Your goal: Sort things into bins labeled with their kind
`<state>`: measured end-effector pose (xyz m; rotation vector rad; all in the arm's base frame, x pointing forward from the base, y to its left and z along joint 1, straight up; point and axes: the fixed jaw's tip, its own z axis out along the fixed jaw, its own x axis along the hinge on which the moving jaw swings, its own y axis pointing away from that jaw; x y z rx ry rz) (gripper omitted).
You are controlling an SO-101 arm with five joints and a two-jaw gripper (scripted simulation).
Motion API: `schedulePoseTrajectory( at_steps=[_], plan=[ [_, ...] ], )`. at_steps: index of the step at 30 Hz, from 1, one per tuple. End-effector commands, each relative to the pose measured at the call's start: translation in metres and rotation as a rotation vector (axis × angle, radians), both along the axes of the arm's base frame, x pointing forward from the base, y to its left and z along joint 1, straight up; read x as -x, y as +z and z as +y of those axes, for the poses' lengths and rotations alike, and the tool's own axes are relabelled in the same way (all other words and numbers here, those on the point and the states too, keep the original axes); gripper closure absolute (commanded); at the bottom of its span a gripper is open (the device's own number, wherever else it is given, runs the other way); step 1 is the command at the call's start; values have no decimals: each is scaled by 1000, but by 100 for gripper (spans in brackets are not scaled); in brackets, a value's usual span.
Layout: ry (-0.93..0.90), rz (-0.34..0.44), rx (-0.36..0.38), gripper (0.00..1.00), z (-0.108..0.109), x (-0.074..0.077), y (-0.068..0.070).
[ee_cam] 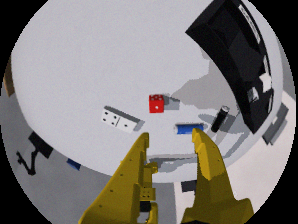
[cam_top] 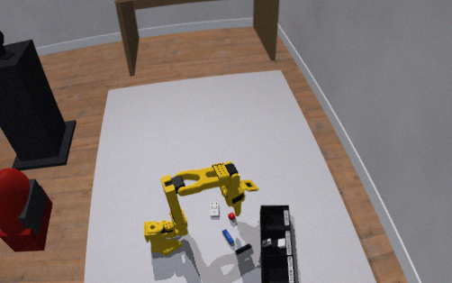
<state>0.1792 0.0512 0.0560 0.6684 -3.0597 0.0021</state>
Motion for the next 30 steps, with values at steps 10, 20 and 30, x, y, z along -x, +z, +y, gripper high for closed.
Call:
schedulePoseTrajectory(
  at_steps=[10, 20, 30],
  plan=[
    [3, -58, -17, 77, 7, -3, 8],
    [3, -58, -17, 77, 7, -3, 8],
    [3, -58, -17, 77, 7, -3, 4]
  ],
)
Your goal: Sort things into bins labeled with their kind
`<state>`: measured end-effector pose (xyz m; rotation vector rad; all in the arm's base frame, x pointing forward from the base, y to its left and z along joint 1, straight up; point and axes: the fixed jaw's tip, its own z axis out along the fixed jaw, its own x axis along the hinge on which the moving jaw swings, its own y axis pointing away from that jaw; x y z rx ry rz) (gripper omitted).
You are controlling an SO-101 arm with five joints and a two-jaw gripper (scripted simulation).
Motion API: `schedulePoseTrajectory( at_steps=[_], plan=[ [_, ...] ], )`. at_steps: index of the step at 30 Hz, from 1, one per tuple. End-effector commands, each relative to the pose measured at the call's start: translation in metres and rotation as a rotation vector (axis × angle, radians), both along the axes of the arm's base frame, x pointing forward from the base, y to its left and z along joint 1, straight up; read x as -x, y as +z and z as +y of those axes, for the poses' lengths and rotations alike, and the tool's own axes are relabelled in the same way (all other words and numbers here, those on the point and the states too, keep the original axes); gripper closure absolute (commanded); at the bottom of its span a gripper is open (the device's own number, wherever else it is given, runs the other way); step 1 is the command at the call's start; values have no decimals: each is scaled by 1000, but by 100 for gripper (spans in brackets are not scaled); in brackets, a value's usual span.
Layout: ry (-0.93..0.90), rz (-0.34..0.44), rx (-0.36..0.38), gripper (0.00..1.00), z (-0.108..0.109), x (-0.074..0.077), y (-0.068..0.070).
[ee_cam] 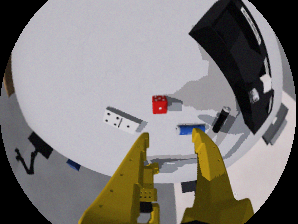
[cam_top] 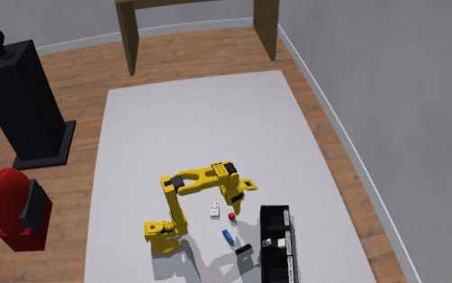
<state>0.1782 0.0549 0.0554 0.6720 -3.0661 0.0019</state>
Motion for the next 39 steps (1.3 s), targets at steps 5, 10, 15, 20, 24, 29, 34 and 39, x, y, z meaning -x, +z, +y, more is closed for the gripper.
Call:
schedulePoseTrajectory(
  at_steps=[5, 10, 15, 20, 24, 29, 34, 39],
  plan=[
    [1, -51, -15, 77, 4, -5, 1],
    [1, -51, -15, 77, 4, -6, -7],
    [1, -51, -15, 77, 4, -7, -18],
    [1, -51, -15, 77, 4, -7, -24],
    [1, -51, -15, 77, 4, -7, -31],
    [1, -51, -15, 77, 4, -6, -37],
    [1, -51, -15, 77, 4, -6, -41],
    [1, -51, -15, 77, 4, -6, -41]
  ],
)
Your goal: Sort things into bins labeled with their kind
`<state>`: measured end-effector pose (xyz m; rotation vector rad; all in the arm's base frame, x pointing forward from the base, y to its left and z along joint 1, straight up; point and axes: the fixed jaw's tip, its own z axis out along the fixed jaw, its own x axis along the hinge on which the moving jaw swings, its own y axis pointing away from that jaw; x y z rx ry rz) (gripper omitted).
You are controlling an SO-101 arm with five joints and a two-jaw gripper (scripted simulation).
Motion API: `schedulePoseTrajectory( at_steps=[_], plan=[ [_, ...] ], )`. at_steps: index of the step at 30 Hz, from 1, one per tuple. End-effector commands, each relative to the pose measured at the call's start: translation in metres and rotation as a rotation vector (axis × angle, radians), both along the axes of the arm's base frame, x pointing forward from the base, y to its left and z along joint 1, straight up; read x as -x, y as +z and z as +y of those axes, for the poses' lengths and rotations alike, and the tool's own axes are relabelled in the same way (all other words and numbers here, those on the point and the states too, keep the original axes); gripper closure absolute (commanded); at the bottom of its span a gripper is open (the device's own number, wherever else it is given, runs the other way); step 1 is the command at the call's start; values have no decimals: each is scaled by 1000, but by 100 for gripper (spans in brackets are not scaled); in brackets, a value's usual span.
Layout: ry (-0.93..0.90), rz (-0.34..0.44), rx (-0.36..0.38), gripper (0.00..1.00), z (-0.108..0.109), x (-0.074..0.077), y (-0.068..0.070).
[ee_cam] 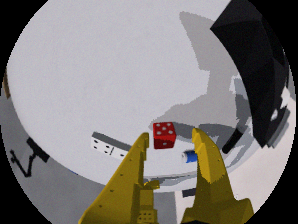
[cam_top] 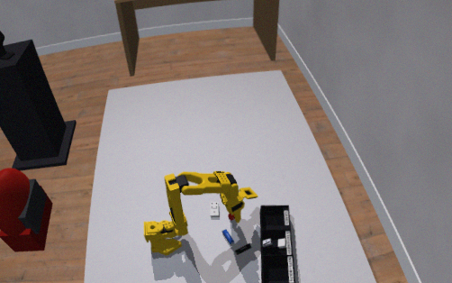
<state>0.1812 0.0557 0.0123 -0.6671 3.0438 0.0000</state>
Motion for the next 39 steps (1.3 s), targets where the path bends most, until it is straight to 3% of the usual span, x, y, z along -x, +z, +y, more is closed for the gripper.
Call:
schedulePoseTrajectory(
  at_steps=[1, 3, 25, 39],
  plan=[
    [1, -23, -8, 77, 3, -3, 2],
    [2, 6, 0, 77, 2, 0, -3],
    [2, 6, 0, 78, 2, 0, -3],
    [2, 6, 0, 85, 2, 0, -3]
  ],
)
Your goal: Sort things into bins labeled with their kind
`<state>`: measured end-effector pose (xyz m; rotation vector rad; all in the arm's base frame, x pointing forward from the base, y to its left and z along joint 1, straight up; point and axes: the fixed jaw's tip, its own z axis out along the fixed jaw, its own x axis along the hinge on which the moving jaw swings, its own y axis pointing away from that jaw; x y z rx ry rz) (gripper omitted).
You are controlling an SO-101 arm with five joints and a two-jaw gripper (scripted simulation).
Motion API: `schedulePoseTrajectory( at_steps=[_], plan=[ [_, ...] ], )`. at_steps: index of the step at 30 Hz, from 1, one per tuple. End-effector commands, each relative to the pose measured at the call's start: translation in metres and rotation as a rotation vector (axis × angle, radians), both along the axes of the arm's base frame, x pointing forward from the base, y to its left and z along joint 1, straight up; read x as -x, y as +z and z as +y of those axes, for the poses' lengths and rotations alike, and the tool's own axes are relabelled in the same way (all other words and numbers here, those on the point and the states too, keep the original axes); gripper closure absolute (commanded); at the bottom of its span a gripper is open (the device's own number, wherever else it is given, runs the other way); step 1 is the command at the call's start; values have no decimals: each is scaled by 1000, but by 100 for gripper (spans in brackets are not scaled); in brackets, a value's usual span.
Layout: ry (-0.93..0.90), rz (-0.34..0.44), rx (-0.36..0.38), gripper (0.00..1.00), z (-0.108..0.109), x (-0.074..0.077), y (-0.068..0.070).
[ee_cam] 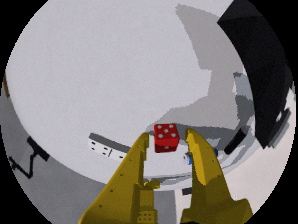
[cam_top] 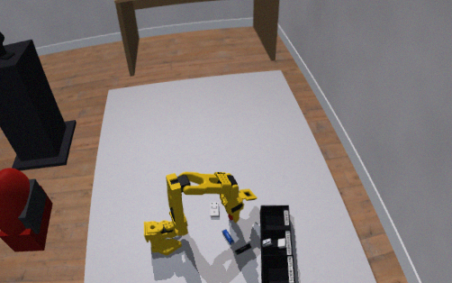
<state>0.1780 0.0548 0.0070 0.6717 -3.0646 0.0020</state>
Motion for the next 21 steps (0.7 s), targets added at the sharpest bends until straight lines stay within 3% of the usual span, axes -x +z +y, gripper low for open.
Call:
schedulePoseTrajectory(
  at_steps=[1, 21],
  plan=[
    [2, -23, -7, 85, 3, -3, 2],
    [2, -23, -7, 99, 3, -3, 2]
  ],
)
